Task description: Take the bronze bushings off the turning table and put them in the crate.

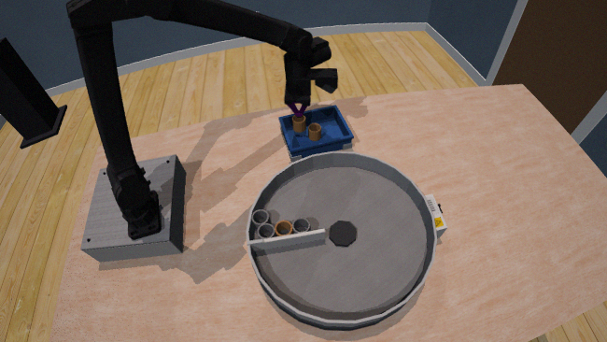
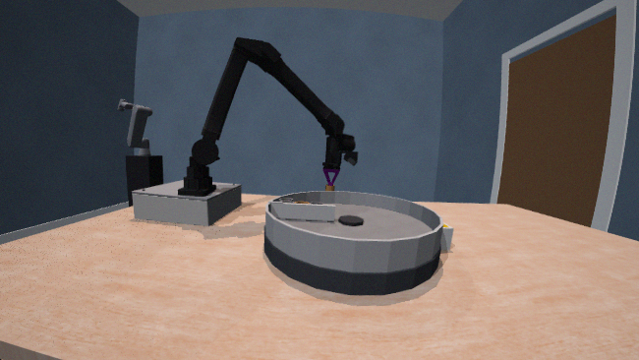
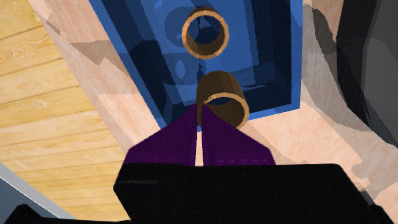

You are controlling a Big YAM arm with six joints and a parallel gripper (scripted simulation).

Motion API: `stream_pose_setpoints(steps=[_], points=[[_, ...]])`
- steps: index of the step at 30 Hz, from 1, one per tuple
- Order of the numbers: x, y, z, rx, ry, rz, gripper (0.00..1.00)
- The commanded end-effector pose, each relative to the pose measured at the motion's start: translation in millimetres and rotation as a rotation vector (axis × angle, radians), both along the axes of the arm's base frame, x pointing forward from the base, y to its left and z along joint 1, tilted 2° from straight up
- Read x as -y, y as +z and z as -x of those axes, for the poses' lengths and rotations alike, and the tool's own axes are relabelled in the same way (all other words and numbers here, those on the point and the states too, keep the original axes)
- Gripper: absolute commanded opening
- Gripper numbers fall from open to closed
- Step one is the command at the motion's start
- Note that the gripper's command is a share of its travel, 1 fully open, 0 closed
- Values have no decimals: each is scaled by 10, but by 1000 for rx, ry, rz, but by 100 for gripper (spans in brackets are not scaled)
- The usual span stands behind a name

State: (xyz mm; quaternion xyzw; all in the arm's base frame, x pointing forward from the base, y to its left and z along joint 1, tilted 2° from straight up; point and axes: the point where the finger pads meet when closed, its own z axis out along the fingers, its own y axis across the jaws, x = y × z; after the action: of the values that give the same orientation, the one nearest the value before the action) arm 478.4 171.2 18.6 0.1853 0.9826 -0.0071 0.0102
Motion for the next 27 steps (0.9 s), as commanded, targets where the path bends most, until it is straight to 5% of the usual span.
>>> stream_pose_setpoints(steps=[1, 21, 27], points=[[-43, 332, -221, 77, 2, -25, 0], [-41, 327, -215, 76, 2, -25, 0], [37, 202, -70, 53, 2, -16, 0]])
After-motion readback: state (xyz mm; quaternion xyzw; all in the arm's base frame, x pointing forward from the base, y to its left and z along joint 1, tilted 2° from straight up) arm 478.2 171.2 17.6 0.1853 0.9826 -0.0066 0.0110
